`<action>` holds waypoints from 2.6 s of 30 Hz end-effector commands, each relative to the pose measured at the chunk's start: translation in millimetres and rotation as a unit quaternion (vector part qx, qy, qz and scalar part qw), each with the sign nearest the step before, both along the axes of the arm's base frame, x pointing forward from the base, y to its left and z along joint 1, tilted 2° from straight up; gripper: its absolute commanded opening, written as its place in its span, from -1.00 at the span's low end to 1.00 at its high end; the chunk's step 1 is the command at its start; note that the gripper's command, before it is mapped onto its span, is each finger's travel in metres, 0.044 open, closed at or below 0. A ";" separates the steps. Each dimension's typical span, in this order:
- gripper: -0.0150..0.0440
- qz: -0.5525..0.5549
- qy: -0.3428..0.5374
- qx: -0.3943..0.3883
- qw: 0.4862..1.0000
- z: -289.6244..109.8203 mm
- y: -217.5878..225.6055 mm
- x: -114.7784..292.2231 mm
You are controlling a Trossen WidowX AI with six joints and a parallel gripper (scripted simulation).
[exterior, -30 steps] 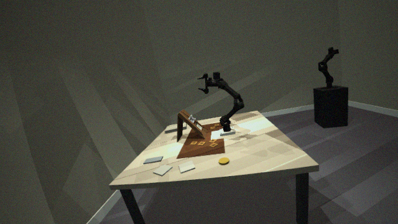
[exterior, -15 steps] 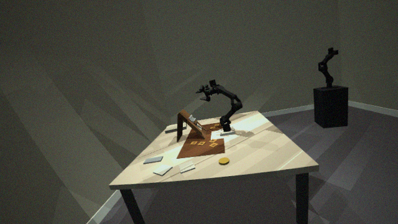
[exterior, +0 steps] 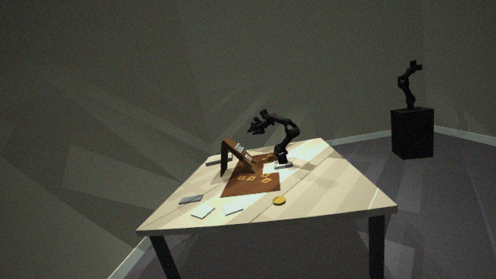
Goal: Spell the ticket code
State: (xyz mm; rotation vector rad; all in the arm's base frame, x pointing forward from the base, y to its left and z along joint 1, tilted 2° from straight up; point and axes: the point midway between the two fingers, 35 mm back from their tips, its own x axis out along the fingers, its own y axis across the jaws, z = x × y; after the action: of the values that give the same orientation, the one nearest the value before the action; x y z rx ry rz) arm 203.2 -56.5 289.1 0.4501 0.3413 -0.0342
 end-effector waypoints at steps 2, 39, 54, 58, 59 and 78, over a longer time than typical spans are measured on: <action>1.00 0.106 0.062 -0.124 0.985 -81.1 1.8 -8.5; 1.00 0.337 0.098 -0.399 0.847 -66.9 25.5 -6.7; 1.00 0.542 0.057 -0.690 0.476 47.4 66.3 7.0; 1.00 0.543 0.056 -0.693 0.471 48.6 66.8 7.0; 1.00 0.543 0.056 -0.693 0.471 48.6 66.8 7.0; 1.00 0.524 0.027 -0.701 0.483 32.9 47.1 -12.3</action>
State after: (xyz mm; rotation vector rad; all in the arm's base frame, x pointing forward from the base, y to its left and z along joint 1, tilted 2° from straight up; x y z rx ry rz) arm 203.1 -1.3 328.4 -1.4957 0.5336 0.8847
